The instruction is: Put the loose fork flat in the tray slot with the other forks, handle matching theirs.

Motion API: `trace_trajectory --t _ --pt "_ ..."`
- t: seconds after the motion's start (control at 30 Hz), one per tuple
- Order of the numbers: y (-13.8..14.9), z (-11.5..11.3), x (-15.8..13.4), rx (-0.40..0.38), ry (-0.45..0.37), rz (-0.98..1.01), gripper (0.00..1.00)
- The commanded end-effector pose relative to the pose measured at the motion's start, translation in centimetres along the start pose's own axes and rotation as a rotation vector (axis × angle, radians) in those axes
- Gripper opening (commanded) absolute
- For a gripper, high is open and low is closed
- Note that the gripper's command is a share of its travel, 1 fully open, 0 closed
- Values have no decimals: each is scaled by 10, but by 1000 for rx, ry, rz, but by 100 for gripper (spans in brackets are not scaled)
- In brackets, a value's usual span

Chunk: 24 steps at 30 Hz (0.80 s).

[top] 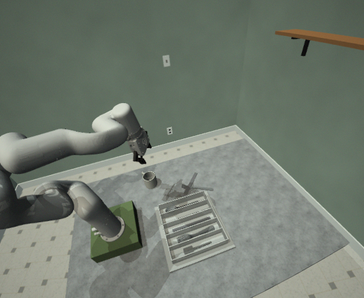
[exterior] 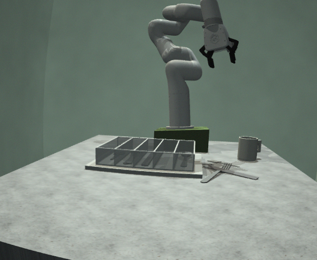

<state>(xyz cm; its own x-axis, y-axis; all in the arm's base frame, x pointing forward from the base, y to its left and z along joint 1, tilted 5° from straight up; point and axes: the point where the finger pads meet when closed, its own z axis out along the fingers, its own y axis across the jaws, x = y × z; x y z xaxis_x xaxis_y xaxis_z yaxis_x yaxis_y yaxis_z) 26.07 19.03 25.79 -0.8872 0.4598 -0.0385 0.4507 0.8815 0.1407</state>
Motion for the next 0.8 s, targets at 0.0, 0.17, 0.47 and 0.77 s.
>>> trace_trajectory --t 0.0,0.17,0.47,0.77 --pt "26 15 -35 43 1 -14 100" --pt "35 26 -51 60 0 -21 100" --pt "55 65 -100 109 3 -42 100" --pt "65 110 -143 149 11 -64 100"
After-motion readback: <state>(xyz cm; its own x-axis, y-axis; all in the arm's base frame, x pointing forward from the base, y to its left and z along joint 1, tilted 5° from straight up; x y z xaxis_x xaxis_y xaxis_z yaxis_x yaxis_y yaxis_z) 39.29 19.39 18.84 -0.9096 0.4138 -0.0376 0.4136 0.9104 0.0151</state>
